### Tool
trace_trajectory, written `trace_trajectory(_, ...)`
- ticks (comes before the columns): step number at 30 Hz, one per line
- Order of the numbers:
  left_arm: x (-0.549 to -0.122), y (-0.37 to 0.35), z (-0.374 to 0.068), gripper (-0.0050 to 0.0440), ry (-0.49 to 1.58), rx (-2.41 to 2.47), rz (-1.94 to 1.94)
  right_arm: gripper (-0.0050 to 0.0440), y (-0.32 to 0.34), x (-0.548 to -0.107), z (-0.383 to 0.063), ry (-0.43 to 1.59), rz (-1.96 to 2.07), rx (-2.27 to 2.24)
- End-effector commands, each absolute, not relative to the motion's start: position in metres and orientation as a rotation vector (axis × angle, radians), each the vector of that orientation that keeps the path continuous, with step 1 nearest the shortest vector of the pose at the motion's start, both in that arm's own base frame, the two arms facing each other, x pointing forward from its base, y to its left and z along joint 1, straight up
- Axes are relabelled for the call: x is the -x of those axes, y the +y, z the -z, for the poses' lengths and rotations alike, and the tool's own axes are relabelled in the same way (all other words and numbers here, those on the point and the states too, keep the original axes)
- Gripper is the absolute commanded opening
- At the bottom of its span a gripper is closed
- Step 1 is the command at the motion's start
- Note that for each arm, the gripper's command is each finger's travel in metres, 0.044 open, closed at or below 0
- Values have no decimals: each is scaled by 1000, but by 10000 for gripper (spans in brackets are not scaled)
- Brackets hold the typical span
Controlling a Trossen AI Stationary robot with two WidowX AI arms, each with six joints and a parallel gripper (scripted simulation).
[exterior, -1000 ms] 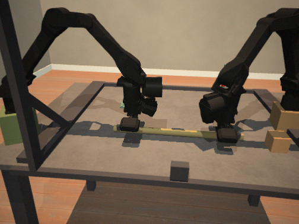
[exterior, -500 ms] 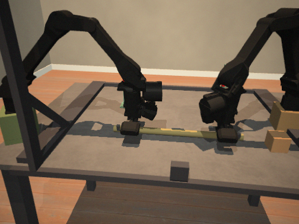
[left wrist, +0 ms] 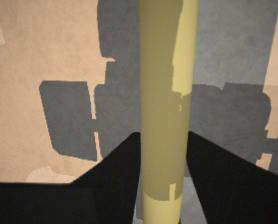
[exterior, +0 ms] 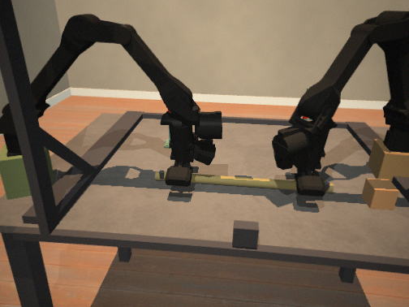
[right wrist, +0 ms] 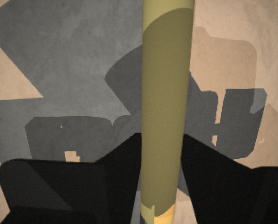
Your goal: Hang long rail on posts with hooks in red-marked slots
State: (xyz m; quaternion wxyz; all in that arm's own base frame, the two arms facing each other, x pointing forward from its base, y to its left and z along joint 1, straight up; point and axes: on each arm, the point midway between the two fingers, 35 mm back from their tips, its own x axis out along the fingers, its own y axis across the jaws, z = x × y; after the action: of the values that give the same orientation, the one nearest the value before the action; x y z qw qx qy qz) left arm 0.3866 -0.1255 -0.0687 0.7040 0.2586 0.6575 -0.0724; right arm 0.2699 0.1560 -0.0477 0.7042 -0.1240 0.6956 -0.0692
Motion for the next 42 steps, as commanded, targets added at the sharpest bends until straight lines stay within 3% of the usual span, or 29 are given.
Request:
trace_trajectory(1,-390,-126,57,113,1433,-570,155,-50,159,-274,42,1529,146,263)
trace_trajectory(7,-392,-127,58,73,1434,-567,159,-50,159,-274,42,1529,146,263)
trace_trajectory(10,-391,-127,55,1,1434,-567,159,-50,159,-275,39,1528,146,263)
trace_trajectory(25,-389,-128,48,-5,1434,-567,159,-50,159,-276,32,1528,146,263)
trace_trajectory(31,-387,-128,42,-50,1434,-567,159,-50,160,-278,25,1528,146,263)
trace_trajectory(42,-387,-128,42,-50,1434,-567,159,-50,160,-278,24,1528,146,263)
